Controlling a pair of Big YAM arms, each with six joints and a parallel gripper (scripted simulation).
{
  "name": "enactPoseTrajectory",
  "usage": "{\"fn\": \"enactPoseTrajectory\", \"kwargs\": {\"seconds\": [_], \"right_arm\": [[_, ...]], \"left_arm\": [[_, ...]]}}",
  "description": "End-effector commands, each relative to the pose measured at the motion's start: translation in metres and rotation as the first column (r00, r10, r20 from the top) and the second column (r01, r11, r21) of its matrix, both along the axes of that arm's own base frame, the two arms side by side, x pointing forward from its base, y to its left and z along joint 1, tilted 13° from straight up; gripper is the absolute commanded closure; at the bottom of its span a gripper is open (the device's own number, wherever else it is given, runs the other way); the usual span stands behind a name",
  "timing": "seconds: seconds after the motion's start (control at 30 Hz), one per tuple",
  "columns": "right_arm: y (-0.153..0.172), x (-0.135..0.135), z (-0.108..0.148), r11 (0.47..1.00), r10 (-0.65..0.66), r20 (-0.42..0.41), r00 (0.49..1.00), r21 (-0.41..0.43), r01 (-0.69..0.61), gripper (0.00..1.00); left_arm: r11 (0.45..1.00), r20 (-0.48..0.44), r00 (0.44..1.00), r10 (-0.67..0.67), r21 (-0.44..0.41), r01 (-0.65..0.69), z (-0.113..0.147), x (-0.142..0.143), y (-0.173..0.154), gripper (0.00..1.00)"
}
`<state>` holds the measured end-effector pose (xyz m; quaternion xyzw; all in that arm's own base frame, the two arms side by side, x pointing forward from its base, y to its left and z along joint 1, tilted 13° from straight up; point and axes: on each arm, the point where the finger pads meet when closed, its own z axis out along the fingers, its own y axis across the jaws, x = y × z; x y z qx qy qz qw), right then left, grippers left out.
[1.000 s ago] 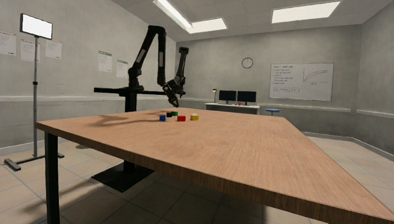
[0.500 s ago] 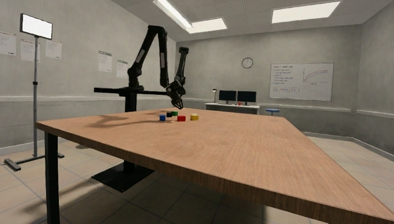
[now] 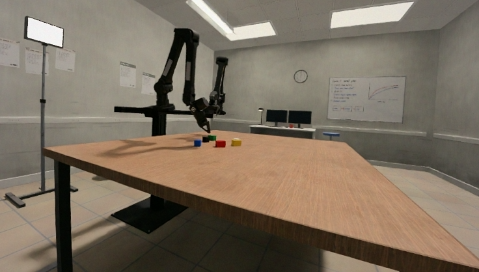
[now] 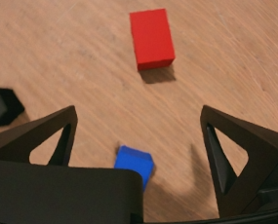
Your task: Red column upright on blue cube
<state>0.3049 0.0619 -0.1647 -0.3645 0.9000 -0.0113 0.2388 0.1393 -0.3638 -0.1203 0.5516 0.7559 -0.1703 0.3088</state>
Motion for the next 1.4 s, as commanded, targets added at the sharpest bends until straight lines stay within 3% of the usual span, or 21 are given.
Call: {"fn": "enactPoseTrajectory", "kwargs": {"seconds": [0.0, 0.13, 0.33, 0.87, 0.93, 1.0, 1.03, 1.37], "right_arm": [[-0.017, -0.012, 0.010, 0.977, 0.207, 0.006, 0.978, -0.053, -0.207, 0.00], [-0.029, -0.038, 0.014, 0.953, 0.303, -0.027, 0.953, -0.019, -0.304, 0.00], [-0.039, -0.051, 0.017, 0.942, 0.335, -0.044, 0.941, 0.018, -0.335, 0.00], [-0.036, -0.055, 0.015, 0.948, 0.316, -0.058, 0.947, 0.042, -0.314, 0.00], [-0.036, -0.050, 0.012, 0.953, 0.302, -0.047, 0.952, 0.046, -0.300, 0.23], [-0.036, -0.050, 0.012, 0.953, 0.302, -0.047, 0.952, 0.046, -0.300, 0.23], [-0.036, -0.046, 0.011, 0.957, 0.288, -0.035, 0.957, 0.054, -0.286, 0.34], [-0.012, 0.023, -0.012, 0.939, 0.208, 0.203, 0.957, 0.232, -0.253, 0.36]], "left_arm": [[0.992, 0.049, 0.998, -0.039, -0.114, 0.044, 0.009, -0.004, -0.019, 0.00], [0.969, 0.093, 0.994, -0.059, -0.236, 0.080, 0.024, -0.008, -0.035, 0.00], [0.944, 0.122, 0.991, -0.061, -0.317, 0.097, 0.036, -0.009, -0.042, 0.00], [0.941, 0.116, 0.992, -0.051, -0.328, 0.087, 0.040, -0.007, -0.045, 0.00], [0.941, 0.116, 0.992, -0.051, -0.328, 0.087, 0.040, -0.007, -0.045, 0.00], [0.941, 0.116, 0.992, -0.051, -0.328, 0.087, 0.040, -0.007, -0.045, 0.00], [0.941, 0.116, 0.992, -0.051, -0.328, 0.087, 0.040, -0.007, -0.045, 0.00], [0.941, 0.116, 0.992, -0.051, -0.328, 0.087, 0.040, -0.007, -0.045, 0.00]]}}
